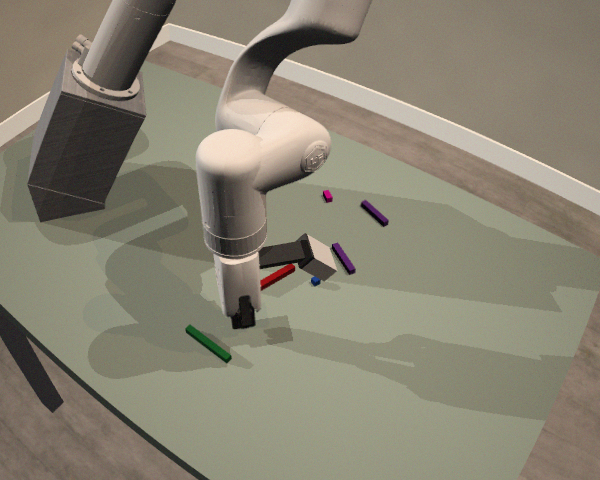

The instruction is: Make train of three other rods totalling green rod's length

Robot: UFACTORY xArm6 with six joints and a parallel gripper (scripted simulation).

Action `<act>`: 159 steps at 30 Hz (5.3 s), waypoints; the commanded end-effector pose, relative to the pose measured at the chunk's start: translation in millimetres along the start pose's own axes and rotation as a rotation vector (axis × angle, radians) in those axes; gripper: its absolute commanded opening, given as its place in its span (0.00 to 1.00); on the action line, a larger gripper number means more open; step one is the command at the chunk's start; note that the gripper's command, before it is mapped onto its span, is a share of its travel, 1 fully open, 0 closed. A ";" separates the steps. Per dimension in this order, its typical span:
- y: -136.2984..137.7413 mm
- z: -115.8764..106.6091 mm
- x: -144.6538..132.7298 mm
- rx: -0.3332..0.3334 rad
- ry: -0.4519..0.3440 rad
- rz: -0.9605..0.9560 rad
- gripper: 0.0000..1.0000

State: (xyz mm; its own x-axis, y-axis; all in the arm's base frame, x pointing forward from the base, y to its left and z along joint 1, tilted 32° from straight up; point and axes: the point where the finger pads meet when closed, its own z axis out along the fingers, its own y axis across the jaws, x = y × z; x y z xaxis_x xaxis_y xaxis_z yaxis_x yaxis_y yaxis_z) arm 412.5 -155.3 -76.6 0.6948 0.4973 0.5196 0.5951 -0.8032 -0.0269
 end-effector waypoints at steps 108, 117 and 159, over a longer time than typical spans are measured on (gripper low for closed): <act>2.0 11.2 1.5 -0.002 0.003 -0.002 0.04; 2.0 11.2 1.5 -0.002 0.003 -0.002 0.04; 1.9 -35.9 1.3 -0.002 0.003 -0.002 0.24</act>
State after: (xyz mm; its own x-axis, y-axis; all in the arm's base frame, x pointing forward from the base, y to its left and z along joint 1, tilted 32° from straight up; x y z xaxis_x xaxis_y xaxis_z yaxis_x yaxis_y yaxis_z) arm 410.6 -158.5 -69.6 0.6924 0.4981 0.5220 0.5961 -0.8026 -0.0248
